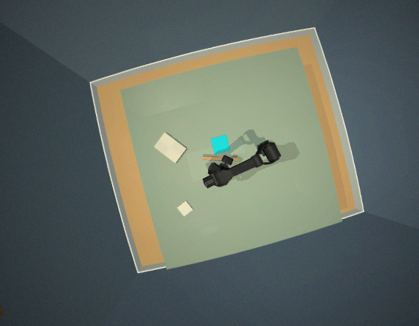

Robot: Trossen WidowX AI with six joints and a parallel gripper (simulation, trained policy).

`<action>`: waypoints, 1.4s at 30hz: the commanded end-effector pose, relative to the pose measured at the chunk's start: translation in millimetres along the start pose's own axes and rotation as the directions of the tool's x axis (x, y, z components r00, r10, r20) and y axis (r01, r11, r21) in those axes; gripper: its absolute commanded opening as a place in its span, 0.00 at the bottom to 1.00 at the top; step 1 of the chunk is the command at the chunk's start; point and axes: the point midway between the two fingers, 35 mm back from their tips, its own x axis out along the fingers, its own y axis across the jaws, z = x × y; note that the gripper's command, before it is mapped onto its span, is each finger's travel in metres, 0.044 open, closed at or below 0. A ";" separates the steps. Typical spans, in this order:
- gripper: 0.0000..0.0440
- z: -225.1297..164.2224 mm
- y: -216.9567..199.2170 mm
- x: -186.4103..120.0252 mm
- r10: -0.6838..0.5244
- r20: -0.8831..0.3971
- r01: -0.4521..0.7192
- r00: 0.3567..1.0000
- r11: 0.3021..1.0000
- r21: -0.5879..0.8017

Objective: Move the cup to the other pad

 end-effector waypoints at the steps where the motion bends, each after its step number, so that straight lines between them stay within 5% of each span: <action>1: 0.00 1.9 -4.1 -11.8 0.018 0.007 -0.018 1.000 0.999 0.028; 21: 0.00 31.1 -35.0 -69.1 0.115 0.066 -0.126 0.991 0.971 0.205; 42: 0.00 77.4 -85.1 -74.5 0.153 0.166 -0.203 0.974 0.917 0.344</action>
